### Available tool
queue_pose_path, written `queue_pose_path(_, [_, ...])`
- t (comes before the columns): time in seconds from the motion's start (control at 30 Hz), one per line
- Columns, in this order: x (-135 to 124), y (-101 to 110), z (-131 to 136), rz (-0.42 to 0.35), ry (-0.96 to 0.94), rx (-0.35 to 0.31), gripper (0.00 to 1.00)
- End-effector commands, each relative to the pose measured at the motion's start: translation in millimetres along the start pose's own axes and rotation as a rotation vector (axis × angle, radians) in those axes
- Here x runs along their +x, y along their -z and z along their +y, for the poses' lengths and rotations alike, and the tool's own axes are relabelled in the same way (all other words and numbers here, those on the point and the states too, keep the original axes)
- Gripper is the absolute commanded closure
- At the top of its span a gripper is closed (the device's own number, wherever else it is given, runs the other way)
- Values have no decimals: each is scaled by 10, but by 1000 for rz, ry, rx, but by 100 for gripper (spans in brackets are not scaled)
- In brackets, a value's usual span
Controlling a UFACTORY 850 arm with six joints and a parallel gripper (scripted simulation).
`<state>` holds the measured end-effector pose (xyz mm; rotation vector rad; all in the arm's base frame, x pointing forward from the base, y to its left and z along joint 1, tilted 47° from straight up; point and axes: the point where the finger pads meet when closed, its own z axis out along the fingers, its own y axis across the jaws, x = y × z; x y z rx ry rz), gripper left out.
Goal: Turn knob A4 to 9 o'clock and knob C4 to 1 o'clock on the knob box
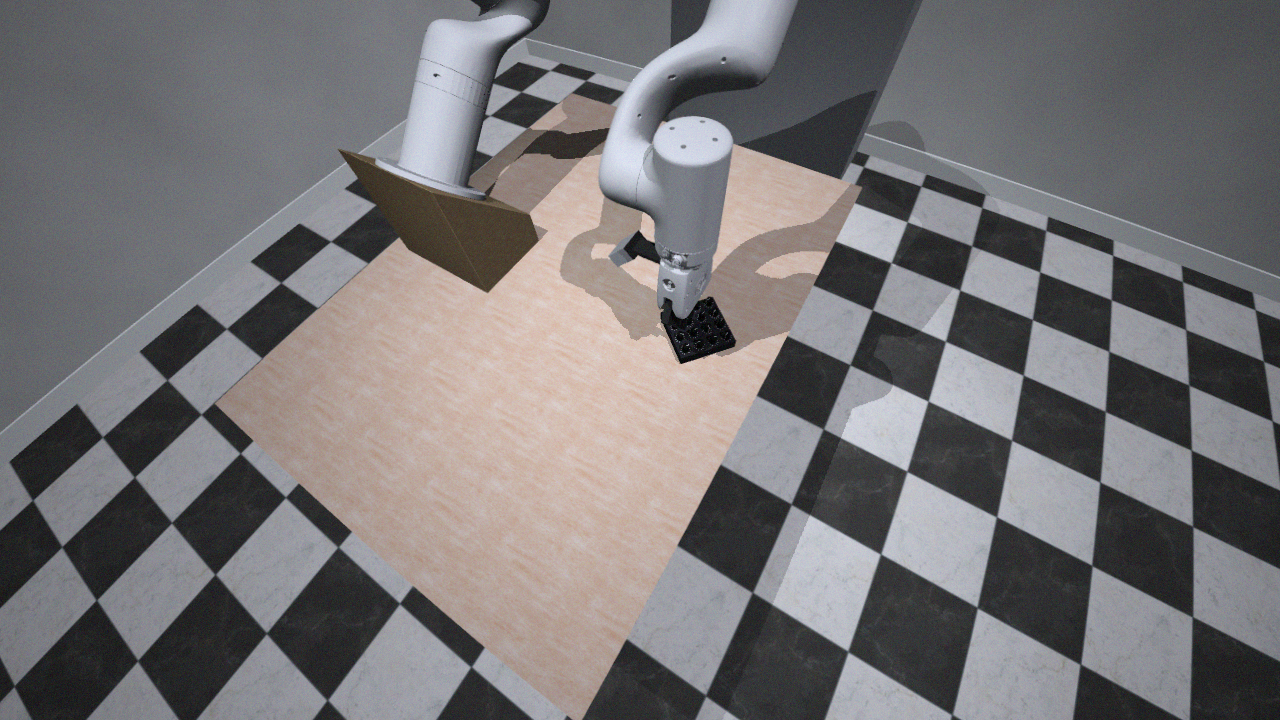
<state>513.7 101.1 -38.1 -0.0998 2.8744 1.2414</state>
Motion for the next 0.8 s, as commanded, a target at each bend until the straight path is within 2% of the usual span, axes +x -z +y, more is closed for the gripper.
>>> queue_pose_path(0.0, [53, 35, 49, 9, -155, 3, 81])
queue_pose_path(0.07, [53, 35, 49, 9, -155, 3, 81])
queue_pose_path(0.1, [83, 49, 74, 9, -231, 3, 81])
queue_pose_path(0.4, [175, 88, 146, 8, -450, 5, 81])
queue_pose_path(0.77, [178, 89, 148, 8, -458, 5, 81])
